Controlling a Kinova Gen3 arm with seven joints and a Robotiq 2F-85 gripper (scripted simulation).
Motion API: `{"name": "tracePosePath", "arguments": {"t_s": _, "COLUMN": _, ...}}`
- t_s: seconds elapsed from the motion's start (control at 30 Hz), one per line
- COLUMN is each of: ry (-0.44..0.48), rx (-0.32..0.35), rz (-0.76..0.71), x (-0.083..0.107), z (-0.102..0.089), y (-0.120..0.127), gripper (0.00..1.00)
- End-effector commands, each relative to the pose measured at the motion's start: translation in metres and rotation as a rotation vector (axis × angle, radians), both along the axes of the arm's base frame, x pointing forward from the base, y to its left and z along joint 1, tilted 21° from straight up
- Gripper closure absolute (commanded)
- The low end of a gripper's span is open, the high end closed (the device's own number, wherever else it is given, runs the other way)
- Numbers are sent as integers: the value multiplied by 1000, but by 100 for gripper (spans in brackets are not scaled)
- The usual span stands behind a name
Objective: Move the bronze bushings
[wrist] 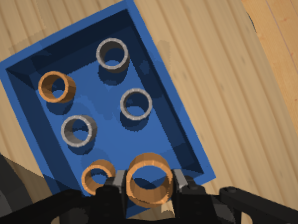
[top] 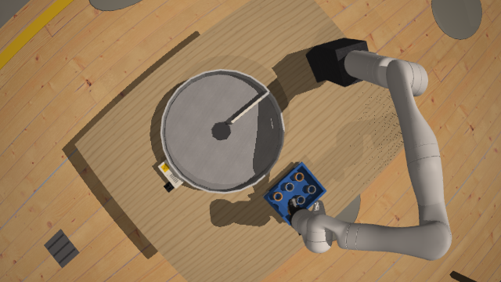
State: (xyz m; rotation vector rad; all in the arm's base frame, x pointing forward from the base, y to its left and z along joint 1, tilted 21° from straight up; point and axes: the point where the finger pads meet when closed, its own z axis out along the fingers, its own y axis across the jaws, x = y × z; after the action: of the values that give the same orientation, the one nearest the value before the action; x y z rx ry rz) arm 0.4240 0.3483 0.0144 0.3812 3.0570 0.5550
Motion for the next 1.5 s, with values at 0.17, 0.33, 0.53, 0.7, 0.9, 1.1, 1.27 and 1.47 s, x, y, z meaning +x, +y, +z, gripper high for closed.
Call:
{"name": "tracePosePath", "arguments": {"t_s": 0.17, "ry": -11, "rx": 15, "rz": 0, "x": 1, "z": 33, "y": -5, "gripper": 100}}
{"name": "tracePosePath", "arguments": {"t_s": 0.33, "ry": -11, "rx": 15, "rz": 0, "x": 0, "z": 38, "y": -7, "gripper": 100}}
{"name": "tracePosePath", "arguments": {"t_s": 0.53, "ry": -11, "rx": 15, "rz": 0, "x": 0, "z": 42, "y": -8, "gripper": 100}}
{"name": "tracePosePath", "arguments": {"t_s": 0.7, "ry": -11, "rx": 15, "rz": 0, "x": 0, "z": 42, "y": -8, "gripper": 100}}
{"name": "tracePosePath", "arguments": {"t_s": 0.9, "ry": -11, "rx": 15, "rz": 0, "x": 0, "z": 42, "y": -8, "gripper": 100}}
{"name": "tracePosePath", "arguments": {"t_s": 1.1, "ry": -11, "rx": 15, "rz": 0, "x": 0, "z": 42, "y": -8, "gripper": 100}}
{"name": "tracePosePath", "arguments": {"t_s": 1.27, "ry": -11, "rx": 15, "rz": 0, "x": 0, "z": 42, "y": -8, "gripper": 100}}
{"name": "tracePosePath", "arguments": {"t_s": 1.47, "ry": -11, "rx": 15, "rz": 0, "x": 0, "z": 42, "y": -8, "gripper": 100}}
